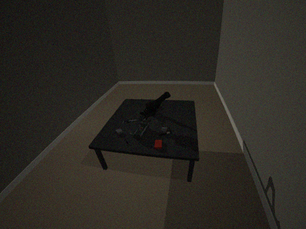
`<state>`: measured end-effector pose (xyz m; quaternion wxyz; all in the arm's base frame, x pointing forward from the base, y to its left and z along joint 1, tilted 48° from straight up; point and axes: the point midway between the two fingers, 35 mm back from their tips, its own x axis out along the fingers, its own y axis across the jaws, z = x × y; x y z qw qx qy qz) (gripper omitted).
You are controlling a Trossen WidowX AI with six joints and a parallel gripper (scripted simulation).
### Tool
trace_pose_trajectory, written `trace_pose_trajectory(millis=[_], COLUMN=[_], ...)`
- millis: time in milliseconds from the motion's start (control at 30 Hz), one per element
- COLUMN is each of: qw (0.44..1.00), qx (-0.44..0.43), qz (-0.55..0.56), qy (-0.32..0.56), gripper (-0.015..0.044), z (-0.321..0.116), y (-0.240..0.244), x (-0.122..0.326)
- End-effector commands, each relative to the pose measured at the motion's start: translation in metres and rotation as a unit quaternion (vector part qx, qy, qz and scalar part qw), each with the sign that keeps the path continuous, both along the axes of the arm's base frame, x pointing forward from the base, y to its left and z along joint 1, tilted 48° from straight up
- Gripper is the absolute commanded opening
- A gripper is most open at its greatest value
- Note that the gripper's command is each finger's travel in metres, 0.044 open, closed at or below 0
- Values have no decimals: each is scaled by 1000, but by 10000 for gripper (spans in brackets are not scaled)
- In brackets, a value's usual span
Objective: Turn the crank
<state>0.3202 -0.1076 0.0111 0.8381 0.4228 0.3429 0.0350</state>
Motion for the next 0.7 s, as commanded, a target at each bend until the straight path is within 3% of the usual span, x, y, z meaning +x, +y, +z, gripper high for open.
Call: trace_pose_trajectory(millis=[0,667], qw=[1000,1000], qx=[-2,-2], qz=[-8,-8], qy=[8,8], gripper=[0,0], z=[-8,-16], y=[-4,-3], x=[-2,-3])
